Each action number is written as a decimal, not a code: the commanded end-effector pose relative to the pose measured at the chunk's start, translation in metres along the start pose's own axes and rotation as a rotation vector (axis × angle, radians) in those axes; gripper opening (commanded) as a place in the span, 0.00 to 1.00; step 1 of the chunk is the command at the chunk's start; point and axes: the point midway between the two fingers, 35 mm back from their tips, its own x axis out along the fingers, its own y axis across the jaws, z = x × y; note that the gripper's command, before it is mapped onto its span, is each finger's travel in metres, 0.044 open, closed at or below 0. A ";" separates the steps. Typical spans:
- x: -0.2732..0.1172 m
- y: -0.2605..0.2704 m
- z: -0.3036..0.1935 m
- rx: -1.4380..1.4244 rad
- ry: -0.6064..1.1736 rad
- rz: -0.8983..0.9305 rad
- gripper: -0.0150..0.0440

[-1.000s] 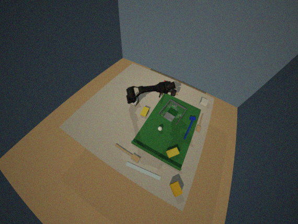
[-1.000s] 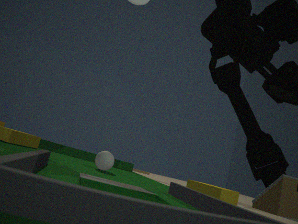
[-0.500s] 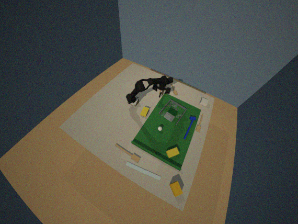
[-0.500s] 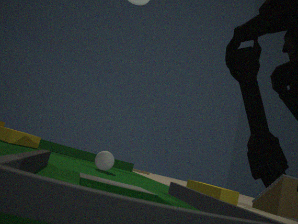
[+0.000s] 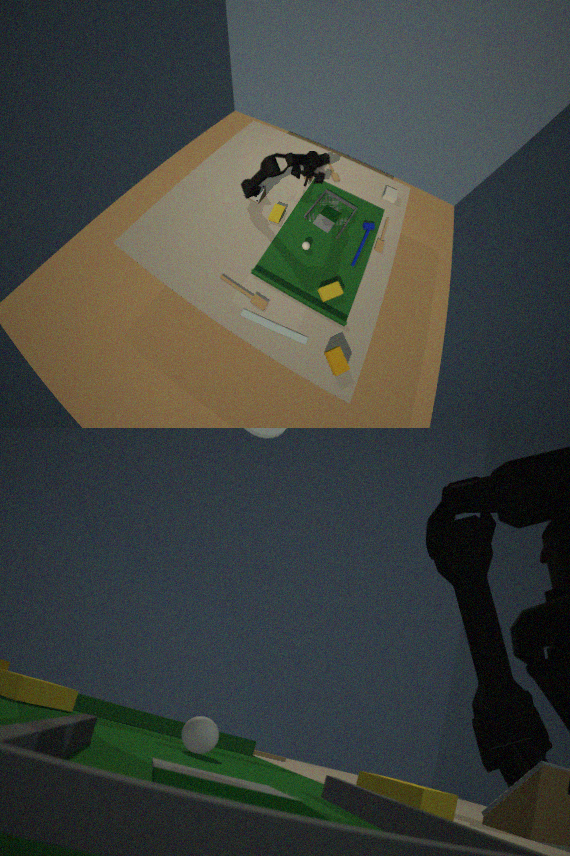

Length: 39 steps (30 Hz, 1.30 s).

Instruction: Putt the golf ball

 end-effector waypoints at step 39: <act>0.029 0.001 -0.009 0.000 0.004 0.004 0.28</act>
